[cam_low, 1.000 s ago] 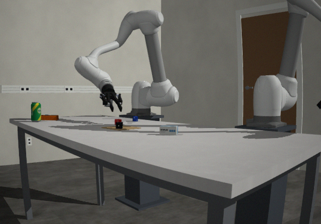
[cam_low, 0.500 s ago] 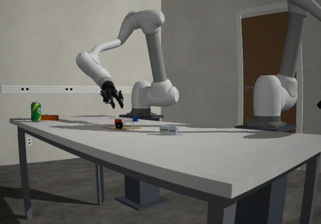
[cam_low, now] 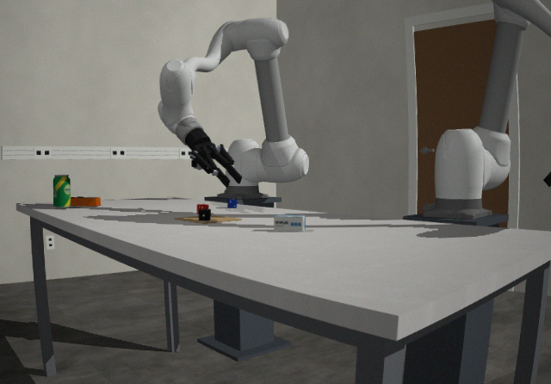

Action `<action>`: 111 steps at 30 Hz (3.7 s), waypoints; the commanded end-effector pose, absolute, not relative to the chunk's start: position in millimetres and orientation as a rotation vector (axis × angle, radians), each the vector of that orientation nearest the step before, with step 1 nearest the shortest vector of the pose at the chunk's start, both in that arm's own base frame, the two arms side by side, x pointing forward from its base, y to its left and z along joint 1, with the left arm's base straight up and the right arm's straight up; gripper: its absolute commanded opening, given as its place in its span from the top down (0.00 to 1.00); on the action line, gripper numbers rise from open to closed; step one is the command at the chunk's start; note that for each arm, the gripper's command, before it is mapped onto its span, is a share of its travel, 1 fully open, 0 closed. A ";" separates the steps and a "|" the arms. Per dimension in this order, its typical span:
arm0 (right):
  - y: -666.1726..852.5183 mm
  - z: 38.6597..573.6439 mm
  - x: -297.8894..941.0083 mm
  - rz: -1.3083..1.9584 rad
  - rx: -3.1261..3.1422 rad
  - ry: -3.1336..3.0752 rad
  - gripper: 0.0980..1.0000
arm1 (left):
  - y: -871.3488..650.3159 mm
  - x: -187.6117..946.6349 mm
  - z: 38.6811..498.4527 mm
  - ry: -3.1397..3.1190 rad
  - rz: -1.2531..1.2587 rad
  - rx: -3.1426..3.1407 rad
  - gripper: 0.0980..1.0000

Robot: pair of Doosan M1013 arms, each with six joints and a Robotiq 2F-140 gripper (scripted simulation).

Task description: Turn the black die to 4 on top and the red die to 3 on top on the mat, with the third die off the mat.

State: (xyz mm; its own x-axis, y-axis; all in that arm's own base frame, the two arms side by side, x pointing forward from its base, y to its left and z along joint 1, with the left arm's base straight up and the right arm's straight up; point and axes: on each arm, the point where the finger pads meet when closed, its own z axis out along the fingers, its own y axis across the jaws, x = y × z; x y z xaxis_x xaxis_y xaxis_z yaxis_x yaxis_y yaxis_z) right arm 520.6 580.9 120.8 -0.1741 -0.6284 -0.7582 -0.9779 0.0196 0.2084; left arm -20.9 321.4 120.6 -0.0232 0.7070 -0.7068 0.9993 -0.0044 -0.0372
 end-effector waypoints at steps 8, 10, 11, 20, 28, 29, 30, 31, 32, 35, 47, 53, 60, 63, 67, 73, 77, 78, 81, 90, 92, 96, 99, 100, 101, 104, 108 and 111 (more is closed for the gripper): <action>588.2 113.2 508.4 0.862 -1.935 2.124 0.72 | 321.8 -21.0 121.0 1.782 -0.768 1.762 0.00; 584.8 112.7 513.8 0.782 -1.969 2.189 0.72 | 321.8 -21.0 121.0 1.782 -0.768 1.762 0.00; 584.8 112.7 513.8 0.782 -1.969 2.189 0.72 | 321.8 -21.0 121.0 1.782 -0.768 1.762 0.00; 568.0 126.5 560.8 0.325 -1.976 2.436 0.72 | 321.8 -21.0 121.0 1.782 -0.768 1.762 0.00; 560.9 149.8 600.9 0.016 -1.867 2.529 0.72 | 321.8 -21.0 121.0 1.782 -0.768 1.762 0.00; 560.9 149.8 600.9 0.016 -1.867 2.529 0.72 | 321.8 -21.0 121.0 1.782 -0.768 1.762 0.00; 560.7 150.9 602.5 0.005 -1.862 2.531 0.72 | 321.8 -21.0 121.0 1.782 -0.768 1.762 0.00; 560.6 151.3 603.0 0.001 -1.859 2.532 0.72 | 321.8 -21.0 121.0 1.782 -0.768 1.762 0.00; 560.6 151.3 603.1 0.000 -1.859 2.532 0.72 | 321.8 -21.0 121.0 1.782 -0.768 1.762 0.00; 560.6 151.3 603.1 0.000 -1.859 2.532 0.00 | 321.8 -21.0 121.0 1.782 -0.768 1.762 0.00; 555.3 140.2 601.9 0.000 -1.891 2.509 0.00 | 321.8 -21.0 121.0 1.782 -0.768 1.762 0.00; 546.8 123.4 599.7 0.000 -1.939 2.472 0.72 | 321.8 -21.0 121.0 1.782 -0.768 1.762 0.00; 546.8 123.4 599.7 0.000 -1.939 2.472 0.72 | 321.8 -21.0 121.0 1.782 -0.768 1.762 0.00; 546.8 123.4 599.7 0.000 -1.939 2.472 0.72 | 321.8 -21.0 121.0 1.782 -0.768 1.762 0.00; 546.8 123.4 599.7 0.000 -1.939 2.472 0.72 | 321.8 -21.0 121.0 1.782 -0.768 1.762 0.00; 546.8 123.4 599.7 0.000 -1.939 2.472 0.72 | 321.8 -21.0 121.0 1.782 -0.768 1.762 0.00; 546.8 122.7 599.7 0.000 -1.939 2.472 0.72 | 321.8 -21.0 121.0 1.782 -0.768 1.762 0.00; 546.8 122.4 599.7 0.000 -1.939 2.472 0.72 | 321.8 -21.0 121.0 1.782 -0.768 1.762 0.00; 546.8 122.1 599.7 0.000 -1.939 2.472 0.72 | 321.8 -21.0 121.0 1.782 -0.768 1.762 0.00; 546.8 115.1 599.8 0.000 -1.939 2.472 0.72 | 321.8 -21.0 121.0 1.782 -0.768 1.762 0.00; 546.8 112.6 599.8 0.000 -1.939 2.472 0.72 | 321.8 -21.0 121.0 1.782 -0.768 1.762 0.00; 546.8 108.4 599.9 0.000 -1.939 2.472 0.72 | 321.8 -21.0 121.0 1.782 -0.768 1.762 0.00; 546.8 105.4 599.9 0.000 -1.939 2.472 0.72 | 321.8 -21.0 121.0 1.782 -0.768 1.762 0.00; 546.8 103.9 599.9 0.000 -1.939 2.472 0.72 | 321.8 -21.0 121.0 1.782 -0.768 1.762 0.00; 546.8 102.3 599.9 0.000 -1.939 2.472 0.72 | 321.8 -21.0 121.0 1.782 -0.768 1.762 0.00; 546.8 97.3 600.0 0.000 -1.939 2.472 0.72 | 321.8 -21.0 121.0 1.782 -0.768 1.762 0.00; 546.8 90.8 600.0 0.000 -1.939 2.472 0.72 | 321.8 -21.0 121.0 1.782 -0.768 1.762 0.00; 546.8 86.2 600.1 0.000 -1.939 2.472 0.72 | 321.8 -21.0 121.0 1.782 -0.768 1.762 0.00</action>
State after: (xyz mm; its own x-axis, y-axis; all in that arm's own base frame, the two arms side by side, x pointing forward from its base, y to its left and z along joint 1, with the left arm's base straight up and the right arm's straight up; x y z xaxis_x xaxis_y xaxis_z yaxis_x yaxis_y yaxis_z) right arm 599.7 546.4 87.0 -0.2380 -0.9713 0.0018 -0.9713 0.2380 0.0008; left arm -20.9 321.4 120.6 -0.0232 0.7070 -0.7068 0.9993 -0.0044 -0.0372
